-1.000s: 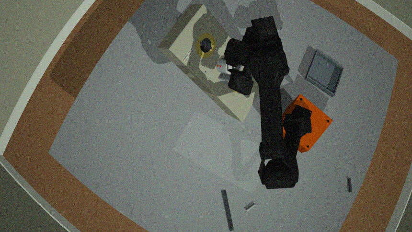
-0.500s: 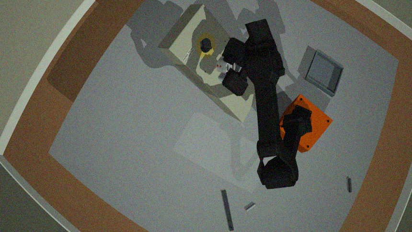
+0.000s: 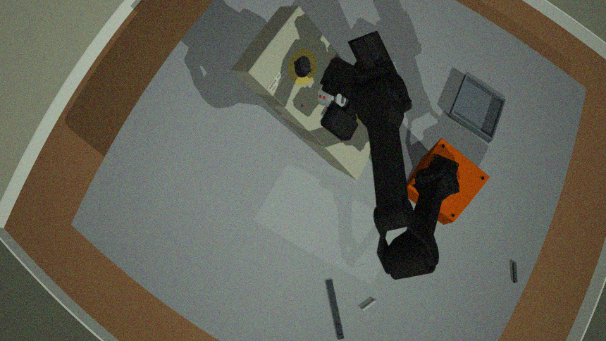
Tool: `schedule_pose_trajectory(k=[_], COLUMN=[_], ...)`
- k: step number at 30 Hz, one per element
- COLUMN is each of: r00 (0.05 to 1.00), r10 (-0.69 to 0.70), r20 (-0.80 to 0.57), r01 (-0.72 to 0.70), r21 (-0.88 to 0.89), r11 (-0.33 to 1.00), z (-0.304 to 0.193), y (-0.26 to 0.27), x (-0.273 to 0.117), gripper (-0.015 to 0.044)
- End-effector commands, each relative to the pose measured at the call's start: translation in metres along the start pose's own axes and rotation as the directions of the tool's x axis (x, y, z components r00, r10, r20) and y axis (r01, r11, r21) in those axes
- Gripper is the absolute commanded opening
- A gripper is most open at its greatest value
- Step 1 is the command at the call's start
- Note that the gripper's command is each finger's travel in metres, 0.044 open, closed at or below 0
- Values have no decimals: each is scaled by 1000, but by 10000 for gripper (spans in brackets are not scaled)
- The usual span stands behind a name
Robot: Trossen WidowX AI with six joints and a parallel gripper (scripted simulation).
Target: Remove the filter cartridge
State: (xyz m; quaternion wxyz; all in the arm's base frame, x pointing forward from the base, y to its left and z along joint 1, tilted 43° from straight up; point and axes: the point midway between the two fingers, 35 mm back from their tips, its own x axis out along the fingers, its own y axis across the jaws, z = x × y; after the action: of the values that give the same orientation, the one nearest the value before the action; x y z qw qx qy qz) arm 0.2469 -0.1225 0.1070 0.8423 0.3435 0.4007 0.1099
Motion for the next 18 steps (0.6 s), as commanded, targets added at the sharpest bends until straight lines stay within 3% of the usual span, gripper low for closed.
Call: schedule_pose_trajectory(k=[1,6,9,16,18], r00=[1000,1000,1000,1000,1000], r10=[0,2,3,3,3], r20=[-1,0,0,0,0], r01=[0,-2,-3,-3,-3], r21=[1,1,0,0,0], r11=[1000,1000,1000,1000,1000], z=[-1,-1,0,0,0], y=[1,2,1,1,1], x=[7,12,9,9,9], gripper=[305,305,226,179,127])
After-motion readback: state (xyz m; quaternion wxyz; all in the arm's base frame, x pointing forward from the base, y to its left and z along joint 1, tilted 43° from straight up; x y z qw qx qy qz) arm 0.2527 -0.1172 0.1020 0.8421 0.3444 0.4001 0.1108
